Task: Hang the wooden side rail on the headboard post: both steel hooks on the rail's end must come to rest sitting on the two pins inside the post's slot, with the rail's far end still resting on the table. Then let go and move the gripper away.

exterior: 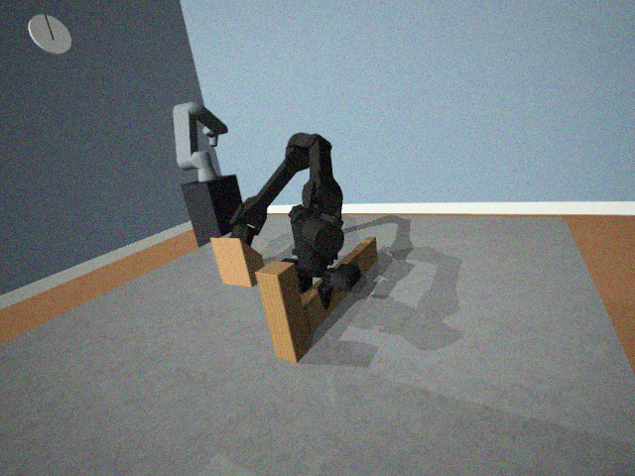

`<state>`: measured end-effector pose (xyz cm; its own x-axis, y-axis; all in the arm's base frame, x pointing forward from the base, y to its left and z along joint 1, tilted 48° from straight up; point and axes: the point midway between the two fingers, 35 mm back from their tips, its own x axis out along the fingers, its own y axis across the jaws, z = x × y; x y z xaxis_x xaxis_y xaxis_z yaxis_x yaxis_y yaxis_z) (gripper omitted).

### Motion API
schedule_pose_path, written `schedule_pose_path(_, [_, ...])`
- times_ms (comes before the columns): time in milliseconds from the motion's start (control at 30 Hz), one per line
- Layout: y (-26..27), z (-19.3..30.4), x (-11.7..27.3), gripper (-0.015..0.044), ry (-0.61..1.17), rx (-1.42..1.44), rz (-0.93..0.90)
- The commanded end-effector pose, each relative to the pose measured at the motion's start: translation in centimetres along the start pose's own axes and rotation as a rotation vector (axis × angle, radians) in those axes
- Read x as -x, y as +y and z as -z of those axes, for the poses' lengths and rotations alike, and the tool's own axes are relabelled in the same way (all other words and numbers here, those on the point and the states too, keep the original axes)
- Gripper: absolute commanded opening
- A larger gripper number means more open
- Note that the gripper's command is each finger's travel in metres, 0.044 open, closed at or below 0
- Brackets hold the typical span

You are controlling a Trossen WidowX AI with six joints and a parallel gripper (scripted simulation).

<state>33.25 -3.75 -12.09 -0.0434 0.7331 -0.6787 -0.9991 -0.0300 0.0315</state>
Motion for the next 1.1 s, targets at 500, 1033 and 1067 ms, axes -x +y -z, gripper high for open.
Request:
schedule_pose_path(500, [0.0,0.0,1.1,0.0394,0.002,-0.001,0.001])
schedule_pose_path(1033, [0.0,-3.0,4.0,0.0440,0.004,-0.003,0.003])
schedule_pose_path(1067, [0.0,-3.0,4.0,0.0440,0.004,-0.003,0.003])
